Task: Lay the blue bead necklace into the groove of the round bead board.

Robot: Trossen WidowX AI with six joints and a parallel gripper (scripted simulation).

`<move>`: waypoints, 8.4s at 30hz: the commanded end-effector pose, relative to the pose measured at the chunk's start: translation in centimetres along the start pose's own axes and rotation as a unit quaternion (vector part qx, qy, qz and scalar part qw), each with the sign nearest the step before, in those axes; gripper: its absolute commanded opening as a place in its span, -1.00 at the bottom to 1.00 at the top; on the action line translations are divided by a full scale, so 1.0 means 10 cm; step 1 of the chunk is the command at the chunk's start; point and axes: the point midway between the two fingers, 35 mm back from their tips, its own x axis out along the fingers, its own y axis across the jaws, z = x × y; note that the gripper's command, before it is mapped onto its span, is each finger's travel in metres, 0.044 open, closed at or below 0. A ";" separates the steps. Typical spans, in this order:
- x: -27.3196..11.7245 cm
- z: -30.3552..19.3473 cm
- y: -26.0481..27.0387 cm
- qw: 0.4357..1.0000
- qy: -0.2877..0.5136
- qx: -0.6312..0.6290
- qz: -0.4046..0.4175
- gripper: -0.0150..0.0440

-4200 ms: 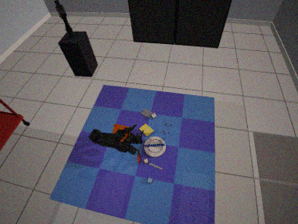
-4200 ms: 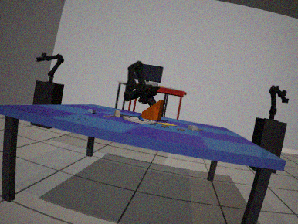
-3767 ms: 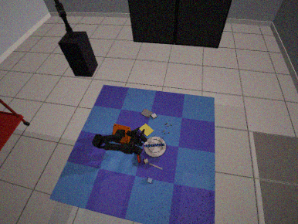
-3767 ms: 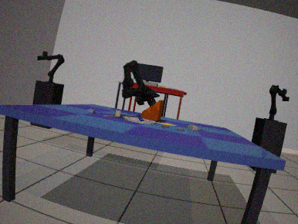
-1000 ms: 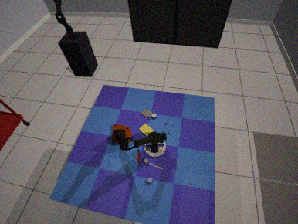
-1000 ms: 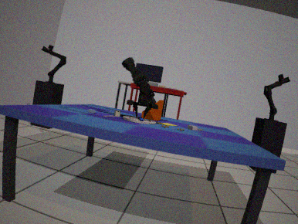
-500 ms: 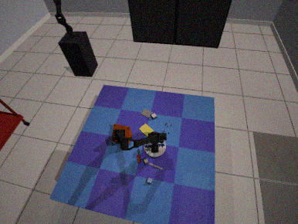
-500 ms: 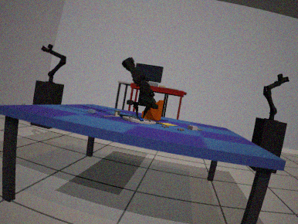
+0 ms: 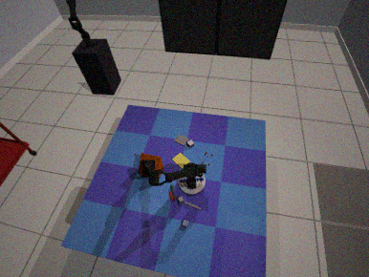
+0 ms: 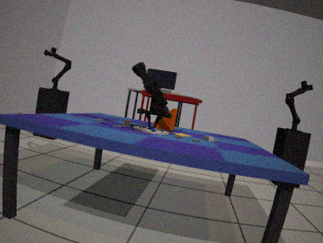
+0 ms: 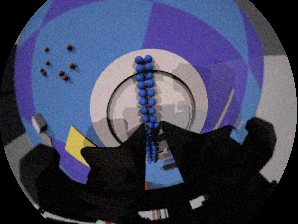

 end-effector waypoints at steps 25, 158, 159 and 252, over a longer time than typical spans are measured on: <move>0.00 0.00 0.00 1.000 0.000 0.000 0.000 -0.49; 0.00 0.21 -0.11 0.988 0.000 -0.156 -0.001 -0.49; 0.00 0.21 -0.11 0.988 0.000 -0.156 -0.001 -0.49; -0.21 -0.02 -0.06 0.998 0.001 -0.067 0.000 0.56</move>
